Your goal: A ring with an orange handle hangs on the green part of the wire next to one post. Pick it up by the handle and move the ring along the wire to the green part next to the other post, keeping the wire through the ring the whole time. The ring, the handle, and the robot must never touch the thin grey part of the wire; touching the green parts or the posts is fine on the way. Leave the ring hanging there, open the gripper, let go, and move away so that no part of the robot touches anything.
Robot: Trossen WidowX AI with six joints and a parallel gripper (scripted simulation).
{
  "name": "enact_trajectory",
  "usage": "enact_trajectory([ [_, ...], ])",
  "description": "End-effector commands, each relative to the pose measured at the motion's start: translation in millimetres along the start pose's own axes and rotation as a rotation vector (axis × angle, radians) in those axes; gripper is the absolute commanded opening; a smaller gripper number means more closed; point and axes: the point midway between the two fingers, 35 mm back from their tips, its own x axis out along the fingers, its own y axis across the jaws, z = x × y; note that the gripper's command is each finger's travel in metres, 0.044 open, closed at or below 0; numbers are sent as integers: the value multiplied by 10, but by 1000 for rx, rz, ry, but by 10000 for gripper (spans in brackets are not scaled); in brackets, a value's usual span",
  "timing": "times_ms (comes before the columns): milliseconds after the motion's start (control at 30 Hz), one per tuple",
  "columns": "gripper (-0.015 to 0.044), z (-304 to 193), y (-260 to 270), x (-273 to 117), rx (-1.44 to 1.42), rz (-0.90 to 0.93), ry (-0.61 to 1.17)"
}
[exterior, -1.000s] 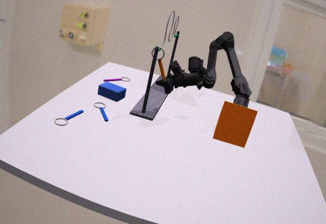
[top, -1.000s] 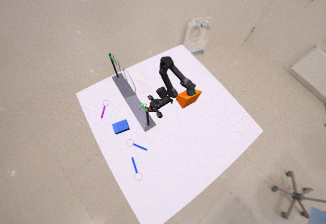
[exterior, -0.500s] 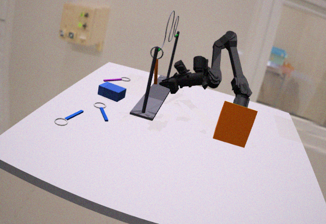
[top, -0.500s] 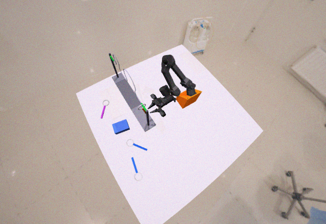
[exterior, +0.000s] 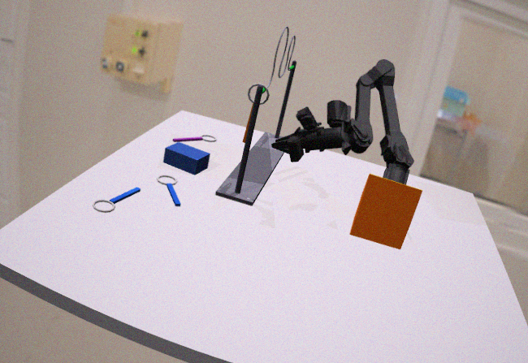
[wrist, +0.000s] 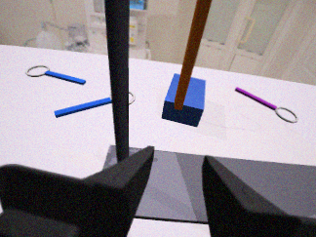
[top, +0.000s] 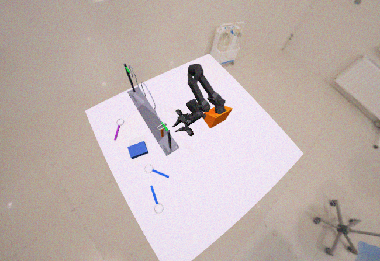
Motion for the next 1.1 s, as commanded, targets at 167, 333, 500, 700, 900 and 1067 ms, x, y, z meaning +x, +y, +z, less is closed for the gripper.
enact_trajectory([
  [167, 160, 5, -18, -15, 6, -5, -2],
  [333, 160, 5, -18, -15, 6, -5, -2],
  [500, 160, 5, -18, -15, 6, -5, -2],
  [700, 239, -3, -4, -100, 4, 1, -1],
  [900, 396, -54, -24, -483, 1, -1, -1],
  [1067, 440, -56, -26, -493, 0, -1, -1],
])
